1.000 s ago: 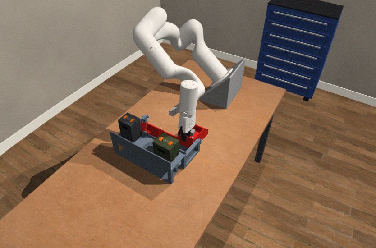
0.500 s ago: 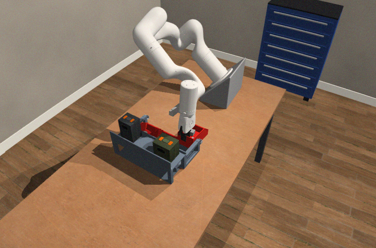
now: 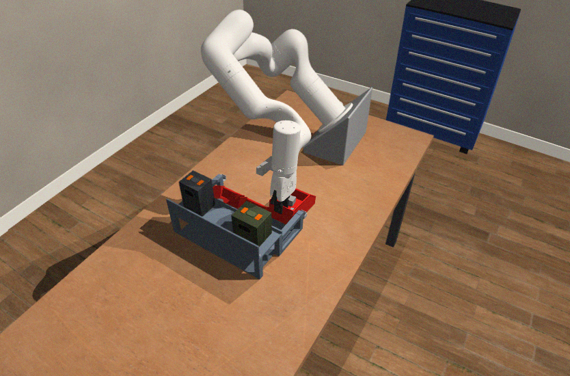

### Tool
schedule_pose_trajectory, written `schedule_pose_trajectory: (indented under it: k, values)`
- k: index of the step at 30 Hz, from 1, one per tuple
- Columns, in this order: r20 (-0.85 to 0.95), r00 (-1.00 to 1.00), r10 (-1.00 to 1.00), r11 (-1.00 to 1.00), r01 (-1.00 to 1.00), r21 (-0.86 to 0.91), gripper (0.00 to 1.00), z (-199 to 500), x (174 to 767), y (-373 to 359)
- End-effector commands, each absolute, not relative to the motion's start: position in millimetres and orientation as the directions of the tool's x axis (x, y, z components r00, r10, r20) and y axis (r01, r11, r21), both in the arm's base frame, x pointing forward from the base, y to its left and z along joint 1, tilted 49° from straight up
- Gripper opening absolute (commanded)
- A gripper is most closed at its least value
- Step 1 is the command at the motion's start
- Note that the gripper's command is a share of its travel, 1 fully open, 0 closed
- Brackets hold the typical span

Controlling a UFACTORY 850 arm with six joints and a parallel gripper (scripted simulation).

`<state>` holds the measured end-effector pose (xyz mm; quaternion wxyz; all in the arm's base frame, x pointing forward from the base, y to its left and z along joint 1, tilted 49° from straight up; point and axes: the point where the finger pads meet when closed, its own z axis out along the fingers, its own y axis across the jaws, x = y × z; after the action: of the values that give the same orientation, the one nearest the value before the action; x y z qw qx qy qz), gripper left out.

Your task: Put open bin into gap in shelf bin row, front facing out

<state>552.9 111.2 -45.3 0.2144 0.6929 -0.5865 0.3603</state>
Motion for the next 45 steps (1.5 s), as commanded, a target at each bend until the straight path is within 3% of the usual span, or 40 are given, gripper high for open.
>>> schedule_pose_trajectory:
  k: [1, 14, 19, 45]
  values:
    - [0.75, 0.051, -0.659, -0.221, -0.967, -0.128, 0.34, -31, 551, 128]
    - [0.75, 0.051, -0.659, -0.221, -0.967, -0.128, 0.34, -27, 550, 132]
    - [0.75, 0.051, -0.659, -0.221, -0.967, -0.128, 0.34, 3, 543, 165]
    - [0.75, 0.051, -0.659, -0.221, -0.967, -0.128, 0.34, 2, 543, 165]
